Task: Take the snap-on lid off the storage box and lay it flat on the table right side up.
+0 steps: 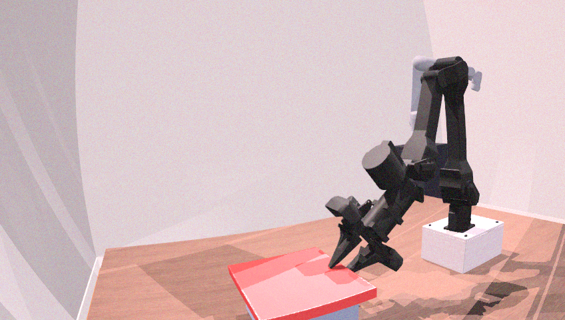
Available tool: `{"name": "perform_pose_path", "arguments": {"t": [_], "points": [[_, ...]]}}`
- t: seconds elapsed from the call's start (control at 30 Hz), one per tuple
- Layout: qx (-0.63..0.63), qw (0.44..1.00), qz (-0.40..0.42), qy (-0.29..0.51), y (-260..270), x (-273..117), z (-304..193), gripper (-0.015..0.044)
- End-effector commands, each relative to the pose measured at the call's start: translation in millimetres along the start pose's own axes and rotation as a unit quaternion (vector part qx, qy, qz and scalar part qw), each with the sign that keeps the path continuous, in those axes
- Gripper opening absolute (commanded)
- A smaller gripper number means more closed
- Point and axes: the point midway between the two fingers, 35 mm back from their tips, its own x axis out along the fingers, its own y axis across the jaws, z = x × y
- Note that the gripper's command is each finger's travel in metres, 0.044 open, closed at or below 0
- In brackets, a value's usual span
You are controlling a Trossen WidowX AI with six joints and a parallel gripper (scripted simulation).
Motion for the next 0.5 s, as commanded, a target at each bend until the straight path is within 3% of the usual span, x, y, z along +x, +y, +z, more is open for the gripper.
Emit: {"name": "perform_pose_path", "arguments": {"t": [0.0, 0.47], "points": [[0.000, 1.000, 0.001, 0.000, 1.5, -1.2, 0.0, 0.0000], [0.000, 1.000, 0.001, 0.000, 3.6, -3.1, 0.0, 0.0000]]}}
